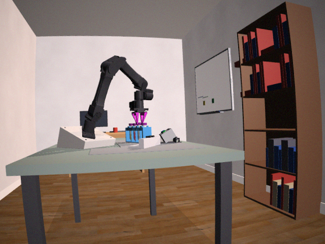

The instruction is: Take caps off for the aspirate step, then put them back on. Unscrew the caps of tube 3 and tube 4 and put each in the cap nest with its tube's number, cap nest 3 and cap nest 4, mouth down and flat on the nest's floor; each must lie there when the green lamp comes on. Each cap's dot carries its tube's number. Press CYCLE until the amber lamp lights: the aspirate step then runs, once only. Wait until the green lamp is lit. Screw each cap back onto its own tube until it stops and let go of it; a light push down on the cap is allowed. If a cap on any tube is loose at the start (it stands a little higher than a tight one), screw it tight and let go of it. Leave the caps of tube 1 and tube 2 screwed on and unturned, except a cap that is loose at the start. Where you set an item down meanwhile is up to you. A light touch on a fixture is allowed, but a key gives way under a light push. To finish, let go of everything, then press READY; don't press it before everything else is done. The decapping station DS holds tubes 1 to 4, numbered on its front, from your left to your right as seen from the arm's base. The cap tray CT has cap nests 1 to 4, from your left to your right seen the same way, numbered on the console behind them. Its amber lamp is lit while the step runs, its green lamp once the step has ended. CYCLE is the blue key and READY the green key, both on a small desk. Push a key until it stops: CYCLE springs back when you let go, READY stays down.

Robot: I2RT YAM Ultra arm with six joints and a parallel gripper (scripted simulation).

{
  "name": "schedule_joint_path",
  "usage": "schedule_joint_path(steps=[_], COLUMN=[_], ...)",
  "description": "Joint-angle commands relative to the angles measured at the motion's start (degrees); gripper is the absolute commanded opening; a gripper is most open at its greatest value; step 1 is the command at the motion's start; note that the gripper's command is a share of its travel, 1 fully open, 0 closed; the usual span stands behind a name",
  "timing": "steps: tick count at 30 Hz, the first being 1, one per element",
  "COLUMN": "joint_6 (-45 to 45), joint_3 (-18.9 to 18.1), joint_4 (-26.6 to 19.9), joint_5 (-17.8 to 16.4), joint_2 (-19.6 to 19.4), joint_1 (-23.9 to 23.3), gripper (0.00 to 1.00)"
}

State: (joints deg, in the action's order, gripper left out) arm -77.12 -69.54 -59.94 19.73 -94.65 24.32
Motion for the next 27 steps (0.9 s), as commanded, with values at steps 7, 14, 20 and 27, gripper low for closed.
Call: schedule_joint_path(steps=[7, 14, 20, 27], joint_6=[-14.0, -14.0, -14.0, 9.3], joint_3=[-0.3, -0.3, -0.3, -0.7], joint_4=[0.0, 0.0, 0.0, -0.6], joint_5=[0.0, -0.1, 0.0, 0.0], joint_2=[0.3, 0.3, 0.3, 0.4], joint_1=[0.1, 0.1, 0.1, 0.3], gripper=[0.0, 0.49, 0.49, 0.49])
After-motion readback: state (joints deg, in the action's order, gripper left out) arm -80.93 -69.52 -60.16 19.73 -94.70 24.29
